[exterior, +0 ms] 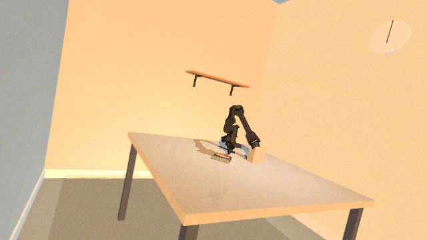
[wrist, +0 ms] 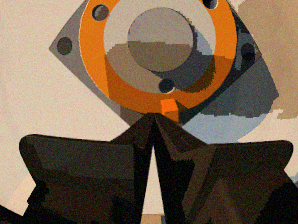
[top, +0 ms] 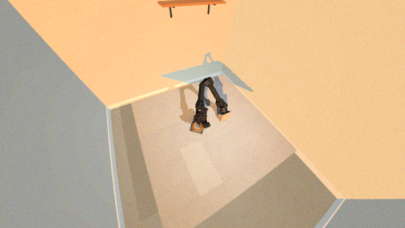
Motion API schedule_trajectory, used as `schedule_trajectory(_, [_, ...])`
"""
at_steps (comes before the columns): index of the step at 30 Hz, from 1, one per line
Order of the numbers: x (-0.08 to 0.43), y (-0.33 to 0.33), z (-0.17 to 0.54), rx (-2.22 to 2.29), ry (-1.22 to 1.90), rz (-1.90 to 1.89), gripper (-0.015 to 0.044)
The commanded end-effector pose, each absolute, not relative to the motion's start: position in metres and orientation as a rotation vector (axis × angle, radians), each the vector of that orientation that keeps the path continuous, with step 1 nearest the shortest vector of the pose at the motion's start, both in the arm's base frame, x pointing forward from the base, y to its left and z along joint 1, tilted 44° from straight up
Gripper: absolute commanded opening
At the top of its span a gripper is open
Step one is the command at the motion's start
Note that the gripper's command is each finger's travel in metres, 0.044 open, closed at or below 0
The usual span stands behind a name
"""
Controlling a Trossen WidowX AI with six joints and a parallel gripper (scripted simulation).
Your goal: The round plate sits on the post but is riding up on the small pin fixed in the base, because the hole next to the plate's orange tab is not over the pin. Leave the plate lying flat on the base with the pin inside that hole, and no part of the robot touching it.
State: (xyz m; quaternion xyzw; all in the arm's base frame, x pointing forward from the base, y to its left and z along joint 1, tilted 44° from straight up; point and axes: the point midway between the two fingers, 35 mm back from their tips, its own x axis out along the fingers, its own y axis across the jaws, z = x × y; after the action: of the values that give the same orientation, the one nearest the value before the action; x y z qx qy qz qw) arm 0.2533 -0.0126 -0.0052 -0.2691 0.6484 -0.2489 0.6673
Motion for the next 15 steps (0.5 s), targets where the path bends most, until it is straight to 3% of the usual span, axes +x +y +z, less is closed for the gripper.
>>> schedule_trajectory(1, [0.2509,-0.0203,-0.0022,-0.619,1.469,-0.577,0.0000])
schedule_trajectory(15, [0.2551,-0.0296,0.0071,-0.620,1.469,-0.578,0.0000])
